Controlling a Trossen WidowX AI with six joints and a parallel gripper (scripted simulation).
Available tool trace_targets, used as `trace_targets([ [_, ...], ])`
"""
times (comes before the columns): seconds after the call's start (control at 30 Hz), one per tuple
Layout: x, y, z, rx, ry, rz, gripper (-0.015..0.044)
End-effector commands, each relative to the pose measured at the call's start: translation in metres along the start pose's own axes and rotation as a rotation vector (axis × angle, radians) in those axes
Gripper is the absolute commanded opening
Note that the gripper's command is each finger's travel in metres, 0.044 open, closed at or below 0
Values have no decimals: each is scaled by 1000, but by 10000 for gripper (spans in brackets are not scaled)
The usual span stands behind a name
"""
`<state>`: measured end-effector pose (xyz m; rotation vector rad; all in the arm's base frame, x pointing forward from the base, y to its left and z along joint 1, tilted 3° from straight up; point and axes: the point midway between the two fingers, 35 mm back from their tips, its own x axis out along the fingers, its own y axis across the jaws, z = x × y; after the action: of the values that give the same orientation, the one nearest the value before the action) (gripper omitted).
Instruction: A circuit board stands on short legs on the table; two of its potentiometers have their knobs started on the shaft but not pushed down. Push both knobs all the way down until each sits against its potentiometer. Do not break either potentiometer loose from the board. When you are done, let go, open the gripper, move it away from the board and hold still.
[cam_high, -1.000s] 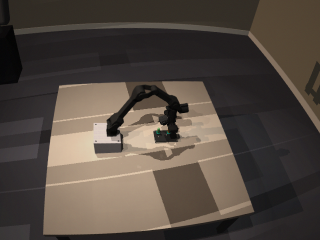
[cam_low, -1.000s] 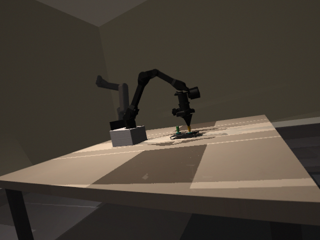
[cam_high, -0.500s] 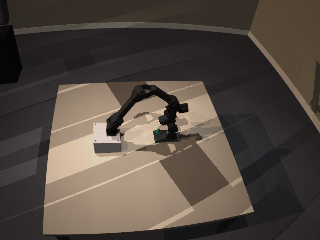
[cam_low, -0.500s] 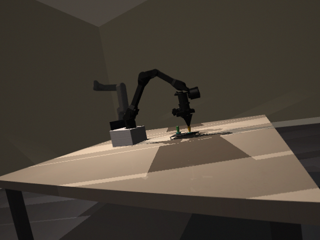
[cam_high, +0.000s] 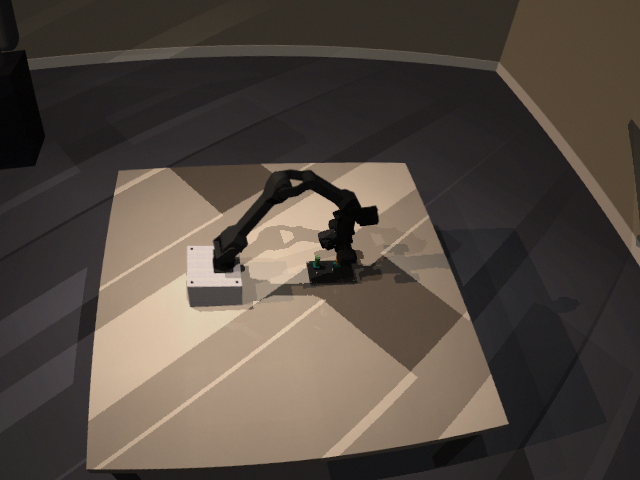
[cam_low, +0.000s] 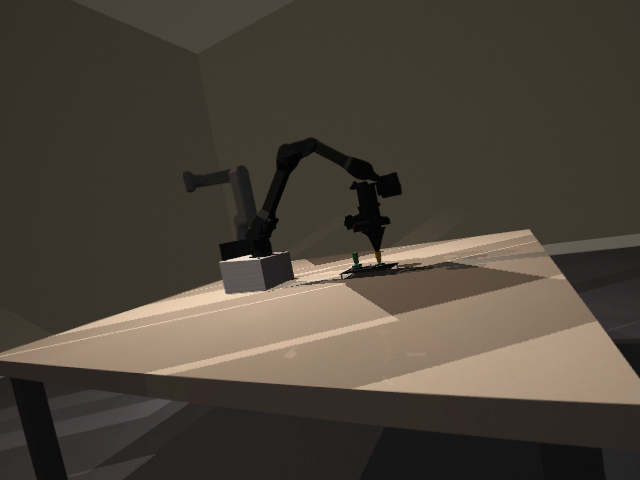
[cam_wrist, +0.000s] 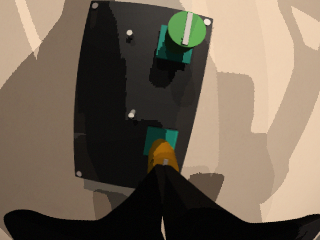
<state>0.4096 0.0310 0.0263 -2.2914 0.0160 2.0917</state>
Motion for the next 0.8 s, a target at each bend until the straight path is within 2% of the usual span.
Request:
trace_targets([
  [0.0, -1, -1, -2, -5, 2, -4, 0],
  [0.47, -21, -1, -1, -5, 2, -4, 0],
  [0.77, -15, 0, 2, 0, -7, 1, 236],
])
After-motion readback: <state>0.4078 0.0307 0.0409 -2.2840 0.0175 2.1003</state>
